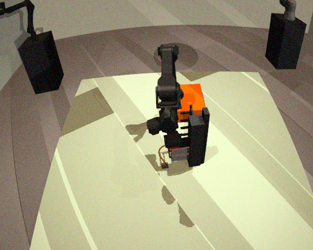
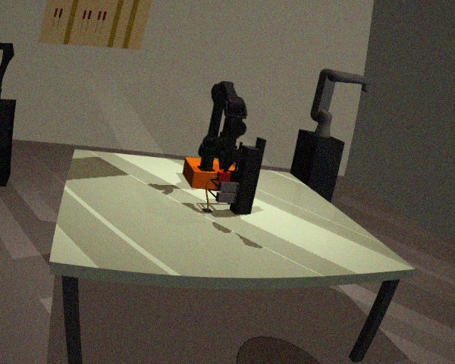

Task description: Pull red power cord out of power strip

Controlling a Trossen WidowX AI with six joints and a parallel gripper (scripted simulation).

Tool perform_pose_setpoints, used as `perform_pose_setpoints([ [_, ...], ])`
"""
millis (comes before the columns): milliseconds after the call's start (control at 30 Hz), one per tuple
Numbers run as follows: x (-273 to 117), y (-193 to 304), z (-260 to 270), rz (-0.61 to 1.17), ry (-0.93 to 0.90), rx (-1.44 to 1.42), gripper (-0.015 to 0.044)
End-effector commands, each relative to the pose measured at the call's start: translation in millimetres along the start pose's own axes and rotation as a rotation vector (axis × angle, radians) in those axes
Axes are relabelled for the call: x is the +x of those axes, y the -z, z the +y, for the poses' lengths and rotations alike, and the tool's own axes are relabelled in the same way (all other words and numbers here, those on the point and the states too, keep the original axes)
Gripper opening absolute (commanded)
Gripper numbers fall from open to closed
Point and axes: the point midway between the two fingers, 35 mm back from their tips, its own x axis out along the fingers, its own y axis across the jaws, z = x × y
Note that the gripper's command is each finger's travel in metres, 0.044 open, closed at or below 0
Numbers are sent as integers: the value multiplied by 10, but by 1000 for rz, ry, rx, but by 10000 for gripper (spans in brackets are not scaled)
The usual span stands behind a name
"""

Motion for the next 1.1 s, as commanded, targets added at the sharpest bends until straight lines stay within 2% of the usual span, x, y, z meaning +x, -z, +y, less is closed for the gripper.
perform_pose_setpoints([
  [0, 57, 1, -13, -4, 6, 4, 160],
  [233, 115, 1, -14, -4, 6, 4, 160],
  [300, 88, 4, -4, 0, 2, 0, 107],
  [633, 88, 4, -4, 0, 2, 0, 41],
  [700, 88, -3, -3, 0, 2, 0, 0],
  [1067, 85, -159, 9, -2, 3, 1, 0],
])
